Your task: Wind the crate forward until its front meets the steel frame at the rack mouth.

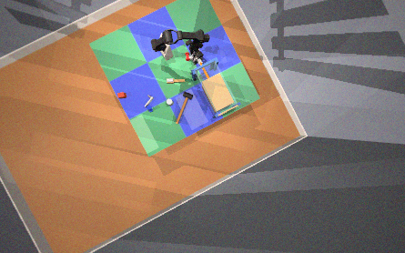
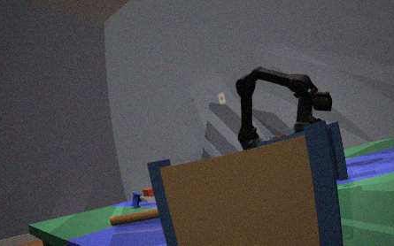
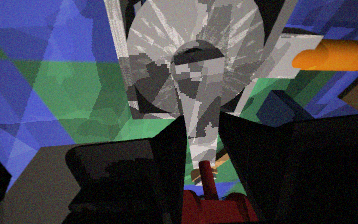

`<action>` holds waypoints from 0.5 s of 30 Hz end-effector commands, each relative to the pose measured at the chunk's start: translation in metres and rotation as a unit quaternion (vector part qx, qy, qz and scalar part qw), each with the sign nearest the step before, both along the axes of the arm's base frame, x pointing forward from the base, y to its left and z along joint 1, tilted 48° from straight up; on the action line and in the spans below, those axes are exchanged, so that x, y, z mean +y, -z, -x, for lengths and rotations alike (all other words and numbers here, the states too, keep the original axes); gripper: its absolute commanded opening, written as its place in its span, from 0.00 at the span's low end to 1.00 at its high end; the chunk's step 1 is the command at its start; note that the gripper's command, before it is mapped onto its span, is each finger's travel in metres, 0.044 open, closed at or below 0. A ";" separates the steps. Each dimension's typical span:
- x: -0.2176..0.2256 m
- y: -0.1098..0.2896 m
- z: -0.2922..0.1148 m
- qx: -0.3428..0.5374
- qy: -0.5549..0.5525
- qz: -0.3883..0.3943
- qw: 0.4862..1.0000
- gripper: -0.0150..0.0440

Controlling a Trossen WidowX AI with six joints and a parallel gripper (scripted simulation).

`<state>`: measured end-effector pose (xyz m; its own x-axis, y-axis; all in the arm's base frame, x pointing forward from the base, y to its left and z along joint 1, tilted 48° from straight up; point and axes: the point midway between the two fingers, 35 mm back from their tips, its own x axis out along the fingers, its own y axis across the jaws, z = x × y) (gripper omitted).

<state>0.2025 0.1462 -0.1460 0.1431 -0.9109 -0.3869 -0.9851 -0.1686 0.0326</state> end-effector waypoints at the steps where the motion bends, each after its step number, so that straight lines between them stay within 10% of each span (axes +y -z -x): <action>1: -0.002 0.003 0.001 -0.006 0.008 -0.001 1.000 0.25; 15: -0.002 0.004 -0.002 0.030 -0.026 0.001 0.999 0.25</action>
<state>0.2035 0.1465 -0.1466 0.1658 -0.9048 -0.3922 -0.9730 -0.2148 0.0843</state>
